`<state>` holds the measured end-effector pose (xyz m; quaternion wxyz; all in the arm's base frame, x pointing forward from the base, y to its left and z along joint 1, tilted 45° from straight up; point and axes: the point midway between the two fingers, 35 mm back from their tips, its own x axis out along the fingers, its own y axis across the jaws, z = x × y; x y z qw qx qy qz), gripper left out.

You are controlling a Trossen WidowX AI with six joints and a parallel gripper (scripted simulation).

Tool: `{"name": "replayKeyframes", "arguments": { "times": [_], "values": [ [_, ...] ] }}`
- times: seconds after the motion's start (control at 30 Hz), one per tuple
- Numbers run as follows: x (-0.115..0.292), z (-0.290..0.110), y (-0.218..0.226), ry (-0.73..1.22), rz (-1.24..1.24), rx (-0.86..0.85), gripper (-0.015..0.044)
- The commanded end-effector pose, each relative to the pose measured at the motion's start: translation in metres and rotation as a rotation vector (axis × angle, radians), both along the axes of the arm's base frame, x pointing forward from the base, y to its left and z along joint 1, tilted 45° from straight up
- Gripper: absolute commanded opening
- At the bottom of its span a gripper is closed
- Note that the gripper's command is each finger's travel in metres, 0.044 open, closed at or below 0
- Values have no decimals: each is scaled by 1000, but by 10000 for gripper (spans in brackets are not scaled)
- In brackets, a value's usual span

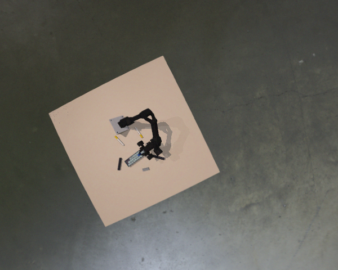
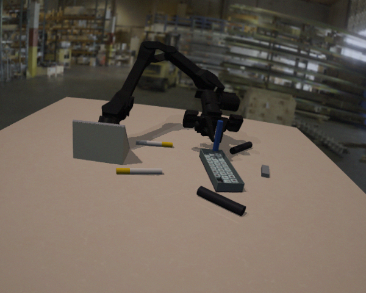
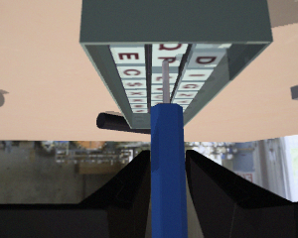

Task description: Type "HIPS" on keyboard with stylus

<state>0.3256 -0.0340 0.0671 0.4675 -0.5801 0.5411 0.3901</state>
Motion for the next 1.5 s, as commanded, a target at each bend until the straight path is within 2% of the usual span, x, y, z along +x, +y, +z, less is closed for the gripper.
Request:
{"name": "replayKeyframes", "arguments": {
  "times": [0.0,0.2,0.47,0.57,0.67,0.97,1.47],
  "values": [
    [-1,4,-4,1,0,-1,81],
    [-4,25,-25,1,0,-2,81],
    [-4,23,-24,1,-4,-1,84],
    [-4,23,-24,1,-4,-1,64],
    [-6,21,-27,1,-3,-1,0],
    [-22,4,-49,2,-1,-4,0],
    [-21,-10,-35,1,-1,-3,0]
  ]
}}
